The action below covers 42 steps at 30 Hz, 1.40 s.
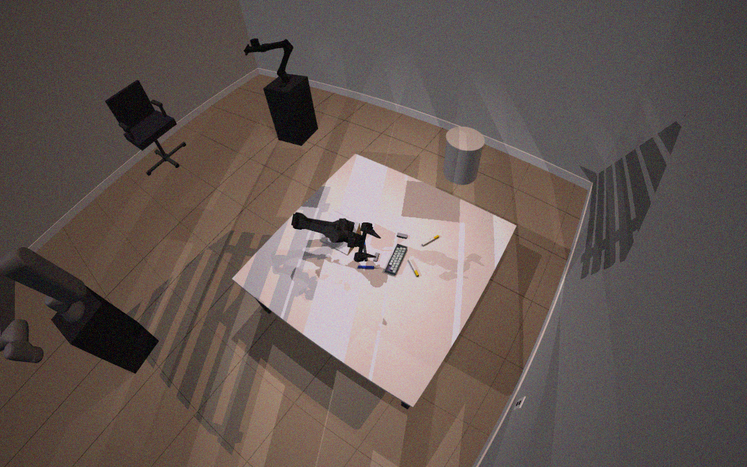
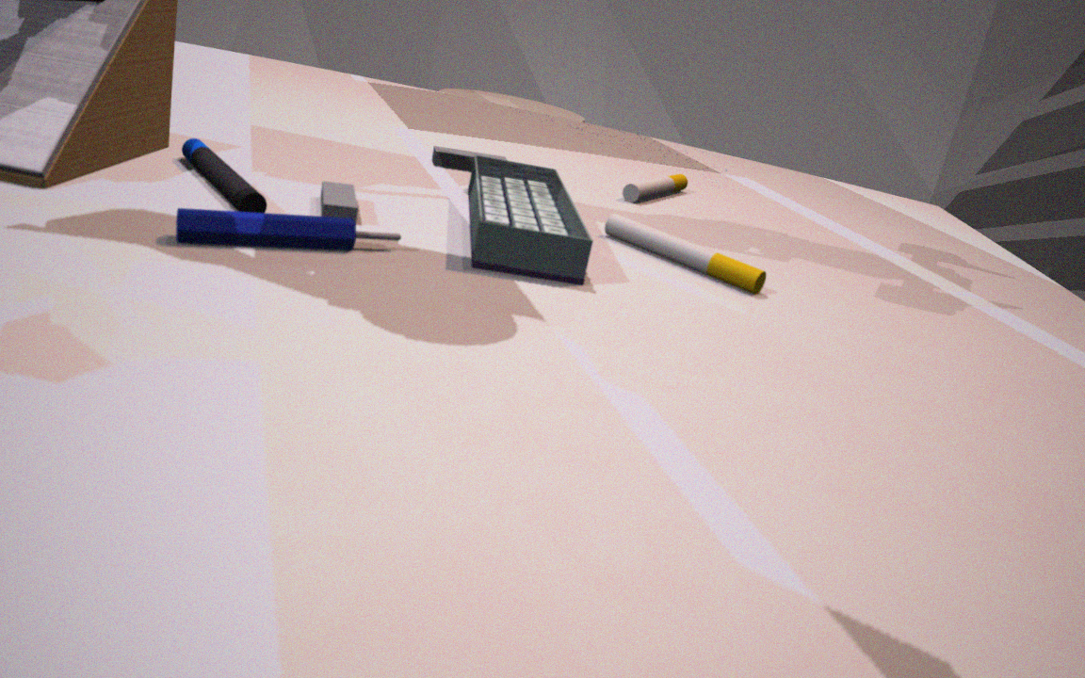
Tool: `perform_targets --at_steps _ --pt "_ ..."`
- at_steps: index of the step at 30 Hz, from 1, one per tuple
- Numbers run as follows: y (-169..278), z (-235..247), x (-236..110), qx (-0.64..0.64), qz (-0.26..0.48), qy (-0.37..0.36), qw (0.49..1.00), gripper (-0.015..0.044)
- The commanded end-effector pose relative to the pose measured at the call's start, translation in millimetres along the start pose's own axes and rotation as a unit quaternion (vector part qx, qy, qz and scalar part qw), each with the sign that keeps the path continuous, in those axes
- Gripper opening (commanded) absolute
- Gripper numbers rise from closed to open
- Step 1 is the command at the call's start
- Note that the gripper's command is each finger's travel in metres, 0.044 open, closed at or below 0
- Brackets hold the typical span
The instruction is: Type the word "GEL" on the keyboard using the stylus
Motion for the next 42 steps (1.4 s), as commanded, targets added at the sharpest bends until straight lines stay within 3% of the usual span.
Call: perform_targets --at_steps 1,10,17,26,34,42 --pt "2.1 0.2 1.4 0.0 0.005 0.001 1.0 0.0414" --pt "113.1 9.1 53.4 -0.017 0.255 0.046 0.966 0.0177" --pt "193.9 12.8 64.1 -0.06 0.41 0.074 0.907 0.0" --pt "306.2 18.7 42.0 -0.147 0.617 0.136 0.761 0.0" --pt "380.8 17.0 0.1 -0.269 0.731 0.176 0.602 0.0" --pt "385.8 16.6 -3.6 -0.281 0.737 0.179 0.588 0.0"
Point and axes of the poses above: the point midway between the two fingers, 35 mm back from their tips, its own x axis out along the fingers, its own z axis across the jaws, y = z × x, the point moved 3 cm from there along -x, back along the fingers, and after that the axes turned 5 degrees about -x, right-handed, at the moved point
